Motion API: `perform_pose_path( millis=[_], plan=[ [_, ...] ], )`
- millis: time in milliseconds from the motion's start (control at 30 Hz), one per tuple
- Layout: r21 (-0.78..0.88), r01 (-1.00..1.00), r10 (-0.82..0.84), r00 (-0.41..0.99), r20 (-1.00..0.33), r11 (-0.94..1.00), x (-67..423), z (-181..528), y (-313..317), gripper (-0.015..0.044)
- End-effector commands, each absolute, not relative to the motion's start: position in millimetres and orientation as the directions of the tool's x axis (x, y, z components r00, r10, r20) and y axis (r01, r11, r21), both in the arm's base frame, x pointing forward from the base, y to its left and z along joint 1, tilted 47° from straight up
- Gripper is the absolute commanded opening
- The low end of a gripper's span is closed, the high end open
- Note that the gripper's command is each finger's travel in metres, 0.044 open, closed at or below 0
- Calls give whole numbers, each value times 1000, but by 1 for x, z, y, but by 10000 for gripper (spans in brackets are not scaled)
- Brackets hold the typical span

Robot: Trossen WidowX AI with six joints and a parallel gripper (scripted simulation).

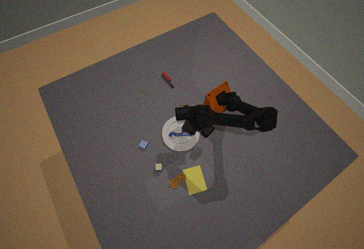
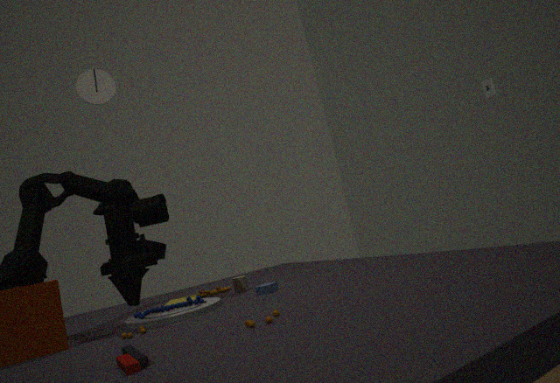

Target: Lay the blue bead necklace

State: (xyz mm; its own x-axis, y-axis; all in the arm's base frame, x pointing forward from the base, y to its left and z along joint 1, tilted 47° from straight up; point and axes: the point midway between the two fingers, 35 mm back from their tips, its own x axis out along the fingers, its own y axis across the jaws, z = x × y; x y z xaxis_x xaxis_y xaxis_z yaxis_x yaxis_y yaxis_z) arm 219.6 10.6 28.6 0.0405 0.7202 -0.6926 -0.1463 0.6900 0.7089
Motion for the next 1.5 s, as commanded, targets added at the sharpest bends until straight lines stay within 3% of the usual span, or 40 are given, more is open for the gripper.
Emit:
perform_pose_path(
  millis=[0,500,667,1467],
  plan=[
    [713,-141,723,40,-689,687,219,23,17,120],
    [716,-142,726,39,-686,684,219,12,29,120],
    [713,-146,724,38,-689,686,219,14,27,0],
    [713,-146,724,38,-689,686,219,14,27,0]
  ],
)
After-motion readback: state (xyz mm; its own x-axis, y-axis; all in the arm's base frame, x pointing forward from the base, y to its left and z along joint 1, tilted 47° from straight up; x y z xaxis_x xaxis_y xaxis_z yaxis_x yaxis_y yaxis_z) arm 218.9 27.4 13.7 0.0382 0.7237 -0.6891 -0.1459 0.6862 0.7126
